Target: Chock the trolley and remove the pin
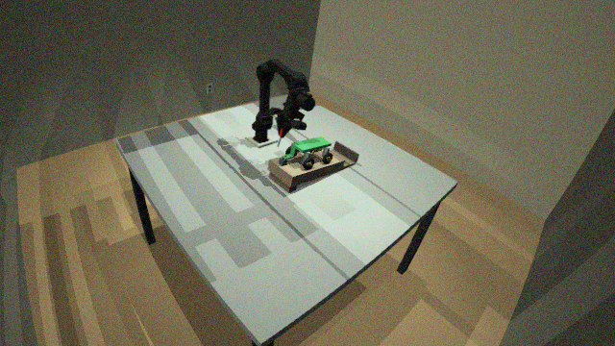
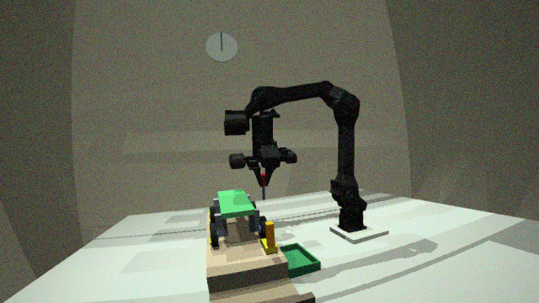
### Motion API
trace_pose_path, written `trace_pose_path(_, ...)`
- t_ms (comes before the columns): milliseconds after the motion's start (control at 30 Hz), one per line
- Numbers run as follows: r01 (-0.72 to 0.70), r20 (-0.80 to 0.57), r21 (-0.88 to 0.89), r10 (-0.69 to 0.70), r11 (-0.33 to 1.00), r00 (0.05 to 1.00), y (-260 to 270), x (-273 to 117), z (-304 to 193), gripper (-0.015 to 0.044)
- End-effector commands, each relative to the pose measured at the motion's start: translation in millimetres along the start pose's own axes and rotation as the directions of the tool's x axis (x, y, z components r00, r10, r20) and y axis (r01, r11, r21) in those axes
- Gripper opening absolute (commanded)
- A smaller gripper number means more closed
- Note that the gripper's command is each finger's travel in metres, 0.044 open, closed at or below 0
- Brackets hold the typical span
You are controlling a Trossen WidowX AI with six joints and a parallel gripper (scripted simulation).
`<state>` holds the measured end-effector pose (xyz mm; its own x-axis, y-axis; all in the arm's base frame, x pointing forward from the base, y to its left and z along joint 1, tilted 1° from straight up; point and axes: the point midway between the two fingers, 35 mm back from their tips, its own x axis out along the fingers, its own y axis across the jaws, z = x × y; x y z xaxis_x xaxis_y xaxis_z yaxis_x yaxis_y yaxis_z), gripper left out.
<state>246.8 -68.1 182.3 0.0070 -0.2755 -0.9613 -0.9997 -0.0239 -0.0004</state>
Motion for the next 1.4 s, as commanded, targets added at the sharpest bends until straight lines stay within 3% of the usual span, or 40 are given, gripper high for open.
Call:
trace_pose_path(0,-0.001,-0.004,0.0,0.001,1.0,1.0,1.0,-1.9,16.6,0.0)
trace_pose_path(1367,-0.002,0.008,0.0,0.002,1.0,1.0,6.0,-21.0,163.6,0.0)
